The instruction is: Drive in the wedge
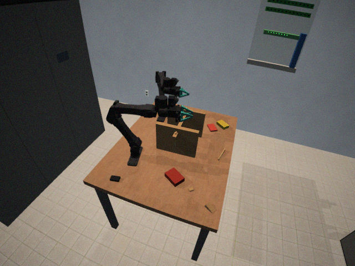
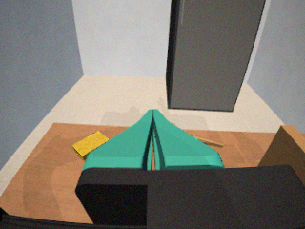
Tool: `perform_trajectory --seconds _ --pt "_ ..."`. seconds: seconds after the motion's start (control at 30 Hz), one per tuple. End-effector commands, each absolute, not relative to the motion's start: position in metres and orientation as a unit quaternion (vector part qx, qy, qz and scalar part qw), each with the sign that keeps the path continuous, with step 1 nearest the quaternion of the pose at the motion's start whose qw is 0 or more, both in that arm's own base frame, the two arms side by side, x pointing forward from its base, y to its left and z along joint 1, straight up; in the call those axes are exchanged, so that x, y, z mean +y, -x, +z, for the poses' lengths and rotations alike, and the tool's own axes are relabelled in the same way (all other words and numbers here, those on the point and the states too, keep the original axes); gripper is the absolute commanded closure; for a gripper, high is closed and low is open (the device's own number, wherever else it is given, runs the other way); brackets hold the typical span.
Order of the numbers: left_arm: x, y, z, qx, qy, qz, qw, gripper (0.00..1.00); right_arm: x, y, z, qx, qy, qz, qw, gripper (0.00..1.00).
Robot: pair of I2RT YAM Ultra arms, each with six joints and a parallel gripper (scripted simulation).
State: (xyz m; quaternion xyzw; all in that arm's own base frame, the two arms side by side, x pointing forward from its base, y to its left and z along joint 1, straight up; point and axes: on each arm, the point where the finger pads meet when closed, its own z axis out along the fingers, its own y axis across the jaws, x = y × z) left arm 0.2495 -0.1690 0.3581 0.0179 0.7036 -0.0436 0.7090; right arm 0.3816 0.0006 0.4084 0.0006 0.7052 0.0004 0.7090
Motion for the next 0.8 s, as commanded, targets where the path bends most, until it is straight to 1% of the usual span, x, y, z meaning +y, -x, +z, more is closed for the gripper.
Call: perform_trajectory --seconds 0.0,0.2,0.43,0.5,0.63,0.67,0.77 --pt "-0.171 -0.252 0.370 0.705 -0.018 -0.055 0.707 1.00 0.000 -0.378 0.432 0.687 -0.001 -0.003 0.727 0.55" --pt "-0.188 -0.260 0.352 0.741 -0.063 -0.054 0.666 1.00 0.000 -0.378 0.432 0.687 -0.001 -0.003 0.727 0.55" --pt "-0.199 -0.269 0.321 0.810 -0.105 -0.050 0.575 1.00 0.000 -0.378 0.432 0.687 -0.001 -0.003 0.727 0.55" --pt "-0.199 -0.269 0.321 0.810 -0.105 -0.050 0.575 1.00 0.000 -0.378 0.432 0.687 -0.001 -0.003 0.727 0.55" --pt "-0.198 -0.271 0.305 0.847 -0.111 -0.046 0.518 1.00 0.000 -0.378 0.432 0.687 -0.001 -0.003 0.727 0.55" --pt "-0.196 -0.270 0.293 0.860 -0.115 -0.038 0.496 1.00 0.000 -0.378 0.432 0.687 -0.001 -0.003 0.727 0.55" --pt "-0.193 -0.269 0.289 0.884 -0.108 -0.041 0.454 1.00 0.000 -0.378 0.432 0.687 -0.001 -0.003 0.727 0.55"
